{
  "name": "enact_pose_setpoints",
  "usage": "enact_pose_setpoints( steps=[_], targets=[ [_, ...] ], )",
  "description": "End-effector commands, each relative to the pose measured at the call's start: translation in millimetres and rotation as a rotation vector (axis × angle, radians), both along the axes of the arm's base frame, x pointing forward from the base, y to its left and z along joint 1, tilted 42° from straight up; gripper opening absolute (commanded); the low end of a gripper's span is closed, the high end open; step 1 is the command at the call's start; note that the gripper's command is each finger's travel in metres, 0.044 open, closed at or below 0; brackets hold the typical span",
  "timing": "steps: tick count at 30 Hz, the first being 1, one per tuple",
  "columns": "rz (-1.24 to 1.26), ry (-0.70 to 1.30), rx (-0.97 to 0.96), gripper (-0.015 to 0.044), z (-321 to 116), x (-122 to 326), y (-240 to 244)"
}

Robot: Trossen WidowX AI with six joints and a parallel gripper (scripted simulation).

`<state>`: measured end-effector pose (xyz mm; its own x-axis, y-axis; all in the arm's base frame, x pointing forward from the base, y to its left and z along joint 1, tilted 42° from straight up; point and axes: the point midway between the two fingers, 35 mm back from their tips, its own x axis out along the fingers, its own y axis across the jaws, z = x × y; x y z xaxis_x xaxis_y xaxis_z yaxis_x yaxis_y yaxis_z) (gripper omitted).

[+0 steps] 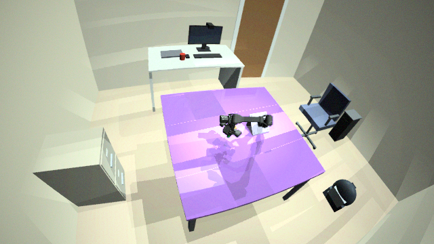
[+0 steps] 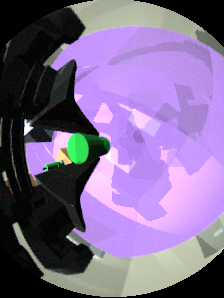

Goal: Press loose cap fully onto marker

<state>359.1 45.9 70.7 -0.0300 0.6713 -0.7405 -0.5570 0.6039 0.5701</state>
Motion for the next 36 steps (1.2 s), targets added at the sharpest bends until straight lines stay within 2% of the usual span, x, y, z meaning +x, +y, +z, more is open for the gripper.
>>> enact_pose_setpoints(
  steps=[1,36],
  targets=[
    [0.001,-0.003,-0.008,0.0,0,-3,-11],
    [0.0,0.003,-0.017,0.0,-32,-77,-125]
  ],
)
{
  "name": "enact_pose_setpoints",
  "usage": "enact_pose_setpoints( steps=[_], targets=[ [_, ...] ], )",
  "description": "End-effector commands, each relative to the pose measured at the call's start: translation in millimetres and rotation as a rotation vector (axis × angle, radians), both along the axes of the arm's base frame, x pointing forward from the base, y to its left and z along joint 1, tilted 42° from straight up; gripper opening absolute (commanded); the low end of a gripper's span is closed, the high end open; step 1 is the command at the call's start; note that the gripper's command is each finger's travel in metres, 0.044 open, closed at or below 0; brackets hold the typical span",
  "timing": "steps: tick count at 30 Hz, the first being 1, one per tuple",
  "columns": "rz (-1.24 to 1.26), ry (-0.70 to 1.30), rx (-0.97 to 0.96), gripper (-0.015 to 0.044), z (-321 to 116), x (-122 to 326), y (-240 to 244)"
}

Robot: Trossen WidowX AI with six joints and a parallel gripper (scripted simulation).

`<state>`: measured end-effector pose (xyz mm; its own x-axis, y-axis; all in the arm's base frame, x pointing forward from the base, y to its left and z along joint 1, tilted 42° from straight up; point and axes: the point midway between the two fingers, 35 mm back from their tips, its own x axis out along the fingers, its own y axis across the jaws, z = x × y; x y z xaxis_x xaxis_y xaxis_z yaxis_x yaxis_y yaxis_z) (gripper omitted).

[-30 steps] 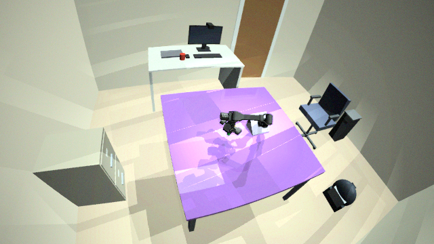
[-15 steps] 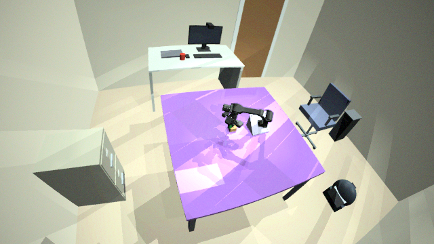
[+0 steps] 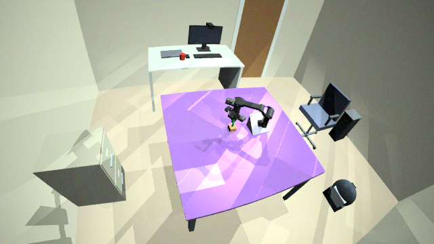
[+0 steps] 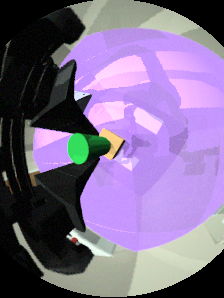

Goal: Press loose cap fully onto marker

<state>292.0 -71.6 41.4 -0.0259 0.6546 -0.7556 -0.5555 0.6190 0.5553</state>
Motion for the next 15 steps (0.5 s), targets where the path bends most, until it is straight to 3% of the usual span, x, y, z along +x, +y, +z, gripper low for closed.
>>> enact_pose_setpoints(
  steps=[1,15],
  targets=[
    [0.005,0.005,0.007,0.0,-3.3,-12.6,-9.9],
    [0.006,0.004,0.012,0.0,-9.5,-19.6,-10.8]
  ],
)
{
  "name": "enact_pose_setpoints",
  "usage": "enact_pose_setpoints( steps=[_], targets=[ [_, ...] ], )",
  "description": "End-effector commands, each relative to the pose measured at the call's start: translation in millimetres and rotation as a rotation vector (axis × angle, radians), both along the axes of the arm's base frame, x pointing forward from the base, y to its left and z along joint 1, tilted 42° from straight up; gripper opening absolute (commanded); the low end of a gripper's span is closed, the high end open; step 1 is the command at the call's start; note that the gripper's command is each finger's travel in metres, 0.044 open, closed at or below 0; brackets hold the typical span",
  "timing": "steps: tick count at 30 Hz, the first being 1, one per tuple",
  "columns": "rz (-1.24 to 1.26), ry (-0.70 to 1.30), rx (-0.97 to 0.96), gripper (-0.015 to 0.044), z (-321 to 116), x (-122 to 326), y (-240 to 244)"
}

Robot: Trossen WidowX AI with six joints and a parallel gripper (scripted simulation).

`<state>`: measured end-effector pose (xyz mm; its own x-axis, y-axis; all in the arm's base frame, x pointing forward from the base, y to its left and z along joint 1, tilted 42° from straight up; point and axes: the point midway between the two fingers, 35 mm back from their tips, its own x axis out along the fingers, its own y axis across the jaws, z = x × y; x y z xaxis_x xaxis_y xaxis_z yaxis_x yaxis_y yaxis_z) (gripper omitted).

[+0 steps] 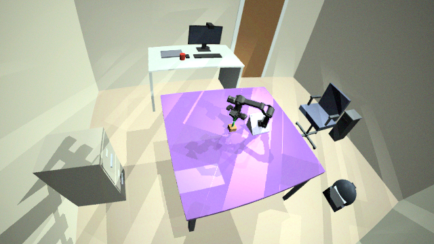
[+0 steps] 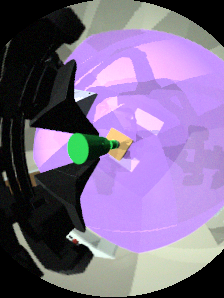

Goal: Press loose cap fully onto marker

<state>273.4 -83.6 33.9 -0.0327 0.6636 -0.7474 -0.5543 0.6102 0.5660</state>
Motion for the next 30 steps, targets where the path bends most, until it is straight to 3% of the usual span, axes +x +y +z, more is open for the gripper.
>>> enact_pose_setpoints(
  steps=[1,30],
  targets=[
    [0.003,-0.002,-0.001,0.0,-3,-1,2],
    [0.003,-0.002,0.001,0.0,-37,-2,32]
  ],
)
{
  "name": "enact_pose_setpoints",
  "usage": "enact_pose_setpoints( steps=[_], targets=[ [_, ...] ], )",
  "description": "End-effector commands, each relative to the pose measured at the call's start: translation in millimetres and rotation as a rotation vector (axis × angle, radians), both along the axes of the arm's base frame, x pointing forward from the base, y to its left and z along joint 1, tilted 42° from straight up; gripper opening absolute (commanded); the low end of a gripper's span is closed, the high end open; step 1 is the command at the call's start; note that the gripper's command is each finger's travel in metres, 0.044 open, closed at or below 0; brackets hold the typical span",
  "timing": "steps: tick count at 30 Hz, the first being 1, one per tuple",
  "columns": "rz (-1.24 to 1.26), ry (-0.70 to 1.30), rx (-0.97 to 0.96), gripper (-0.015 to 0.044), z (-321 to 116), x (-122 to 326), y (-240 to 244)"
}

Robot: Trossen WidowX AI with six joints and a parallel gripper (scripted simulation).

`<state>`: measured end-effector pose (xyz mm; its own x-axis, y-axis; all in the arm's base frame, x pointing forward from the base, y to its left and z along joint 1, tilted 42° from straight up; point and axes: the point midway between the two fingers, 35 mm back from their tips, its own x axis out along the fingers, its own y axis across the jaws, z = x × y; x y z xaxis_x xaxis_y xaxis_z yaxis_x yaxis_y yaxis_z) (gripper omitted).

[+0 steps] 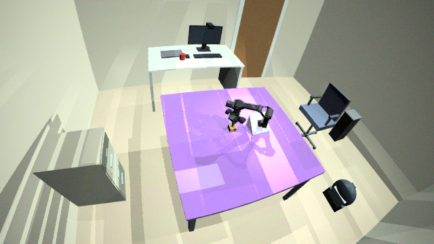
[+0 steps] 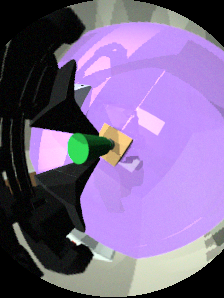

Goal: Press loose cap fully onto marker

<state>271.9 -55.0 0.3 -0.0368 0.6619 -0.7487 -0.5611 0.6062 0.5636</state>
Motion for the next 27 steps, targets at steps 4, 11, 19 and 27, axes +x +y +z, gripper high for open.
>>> enact_pose_setpoints(
  steps=[4,11,19,27],
  targets=[
    [-0.006,0.0,0.003,0.0,-7.5,-0.9,7.6],
    [-0.006,0.0,0.003,0.0,-8.2,-1.0,8.3],
    [-0.001,-0.001,0.001,0.0131,-7.8,-1.3,7.9],
    [-0.001,-0.001,0.001,0.0341,-7.8,-1.3,7.9]
  ],
)
